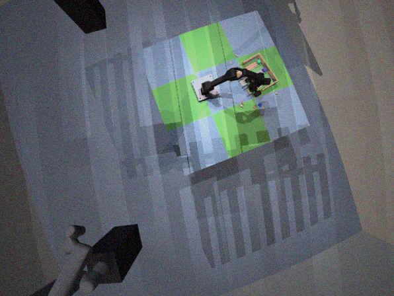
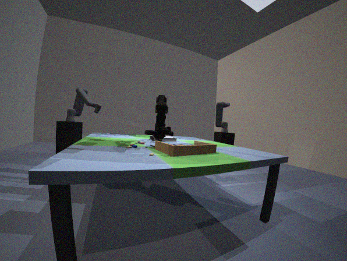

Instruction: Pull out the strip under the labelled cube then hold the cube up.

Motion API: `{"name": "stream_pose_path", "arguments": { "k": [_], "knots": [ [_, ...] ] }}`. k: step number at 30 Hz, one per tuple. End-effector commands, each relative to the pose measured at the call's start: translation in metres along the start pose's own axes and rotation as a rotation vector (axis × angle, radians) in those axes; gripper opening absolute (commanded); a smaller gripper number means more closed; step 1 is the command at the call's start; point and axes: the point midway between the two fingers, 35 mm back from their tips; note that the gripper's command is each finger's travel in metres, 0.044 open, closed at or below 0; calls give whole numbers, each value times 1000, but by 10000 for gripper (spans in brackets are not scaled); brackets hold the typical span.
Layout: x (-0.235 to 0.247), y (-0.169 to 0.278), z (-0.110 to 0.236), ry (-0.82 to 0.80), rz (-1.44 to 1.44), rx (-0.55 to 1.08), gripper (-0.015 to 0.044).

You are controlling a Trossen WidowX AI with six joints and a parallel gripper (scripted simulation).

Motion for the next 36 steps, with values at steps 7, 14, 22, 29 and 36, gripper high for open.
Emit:
{"name": "stream_pose_path", "arguments": {
  "k": [7, 14, 22, 29, 36],
  "knots": [
    [0, 0, -2, -3, 4, -2, 0],
    [0, 0, -3, -3, 4, -2, 0],
    [0, -1, -3, -3, 4, -2, 0],
    [0, -1, -4, -3, 4, -2, 0],
    [0, -1, -5, -3, 4, -2, 0]
  ]
}}
Point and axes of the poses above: the point midway between the two fingers, 35 mm back from their tips, its own z axis back along the fingers, its own x axis across the jaws, y = z × x, and after that the axes turned 13 degrees about -z, right-handed
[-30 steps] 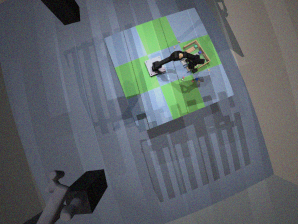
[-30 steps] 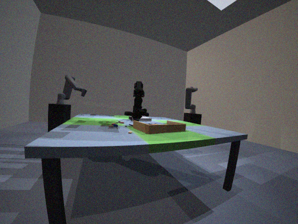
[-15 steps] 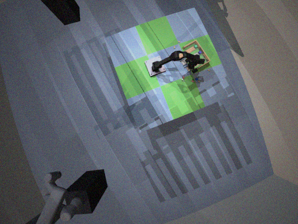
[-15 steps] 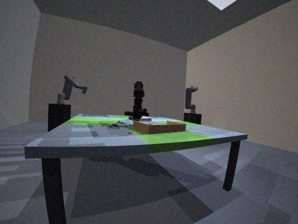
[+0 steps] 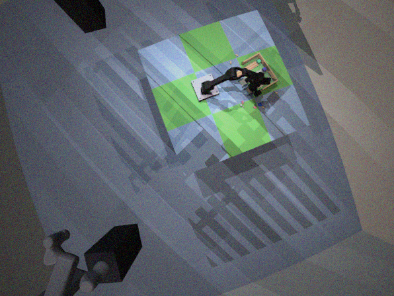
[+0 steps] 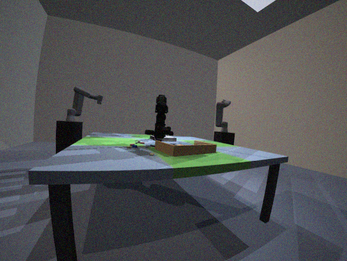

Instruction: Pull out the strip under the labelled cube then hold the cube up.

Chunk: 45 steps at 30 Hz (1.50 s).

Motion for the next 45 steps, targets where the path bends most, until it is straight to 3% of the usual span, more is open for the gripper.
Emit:
{"name": "stream_pose_path", "arguments": {
  "k": [1, 15, 45],
  "knots": [
    [0, -1, -4, -3, 4, 0, 0],
    [0, 1, -5, -3, 4, 0, 0],
    [-12, 47, -7, -2, 4, 3, 0]
  ]
}}
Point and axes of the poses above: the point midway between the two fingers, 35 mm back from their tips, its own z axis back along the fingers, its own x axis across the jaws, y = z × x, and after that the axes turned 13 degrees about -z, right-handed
